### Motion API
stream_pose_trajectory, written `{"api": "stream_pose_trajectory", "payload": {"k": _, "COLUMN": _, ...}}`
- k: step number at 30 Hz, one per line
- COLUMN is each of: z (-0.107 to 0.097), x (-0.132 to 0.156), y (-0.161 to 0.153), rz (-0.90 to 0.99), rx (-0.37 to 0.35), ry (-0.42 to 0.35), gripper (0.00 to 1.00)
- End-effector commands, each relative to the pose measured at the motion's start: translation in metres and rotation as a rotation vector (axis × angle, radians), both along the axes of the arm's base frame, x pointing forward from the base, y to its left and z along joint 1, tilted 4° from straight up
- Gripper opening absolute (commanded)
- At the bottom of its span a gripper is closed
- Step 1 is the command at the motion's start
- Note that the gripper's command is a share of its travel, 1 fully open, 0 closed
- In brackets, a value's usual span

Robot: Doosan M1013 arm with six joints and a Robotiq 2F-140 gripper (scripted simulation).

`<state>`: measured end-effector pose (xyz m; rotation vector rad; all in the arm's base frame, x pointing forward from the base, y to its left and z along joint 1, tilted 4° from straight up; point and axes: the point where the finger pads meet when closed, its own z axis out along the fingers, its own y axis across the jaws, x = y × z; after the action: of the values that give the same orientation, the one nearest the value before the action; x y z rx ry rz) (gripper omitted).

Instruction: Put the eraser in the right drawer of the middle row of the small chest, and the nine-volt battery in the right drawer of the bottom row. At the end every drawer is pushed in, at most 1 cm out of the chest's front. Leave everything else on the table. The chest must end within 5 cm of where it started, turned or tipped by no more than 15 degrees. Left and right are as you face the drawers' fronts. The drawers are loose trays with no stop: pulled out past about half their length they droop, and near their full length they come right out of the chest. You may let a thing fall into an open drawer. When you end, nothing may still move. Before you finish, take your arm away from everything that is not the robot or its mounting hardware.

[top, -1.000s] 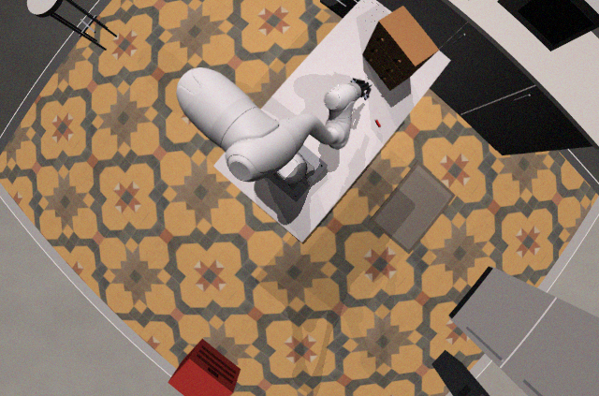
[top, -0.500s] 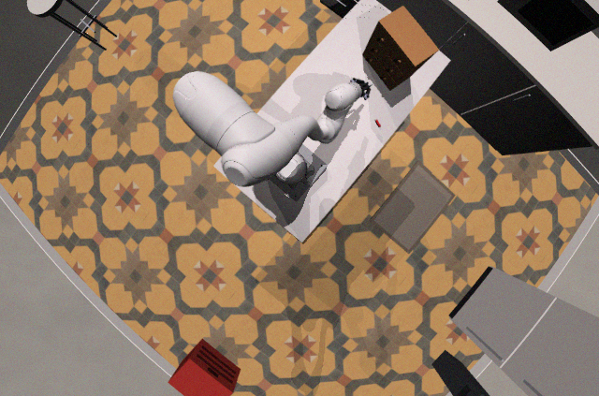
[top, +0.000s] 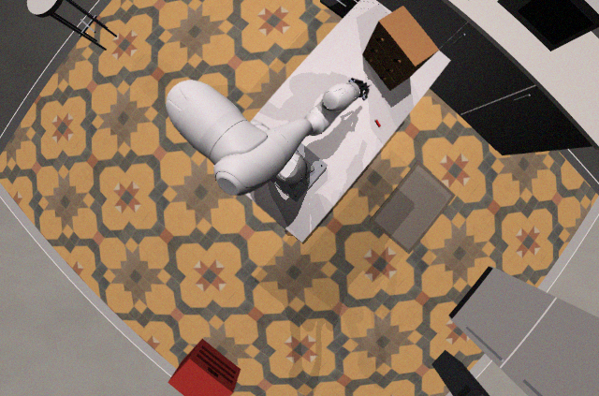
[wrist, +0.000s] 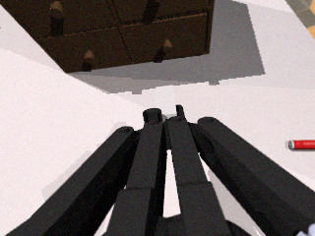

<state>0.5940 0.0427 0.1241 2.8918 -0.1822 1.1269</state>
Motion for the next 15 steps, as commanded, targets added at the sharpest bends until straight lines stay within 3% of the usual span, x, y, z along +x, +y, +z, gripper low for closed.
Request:
{"api": "stream_pose_trajectory", "payload": {"k": 1, "z": 0.011, "x": -0.009, "y": 0.001, "rz": -0.013, "rx": 0.008, "ry": 0.279, "gripper": 0.00}}
{"api": "stream_pose_trajectory", "payload": {"k": 15, "z": 0.035, "x": -0.030, "y": 0.005, "rz": -0.036, "rx": 0.003, "ry": 0.300, "gripper": 0.00}}
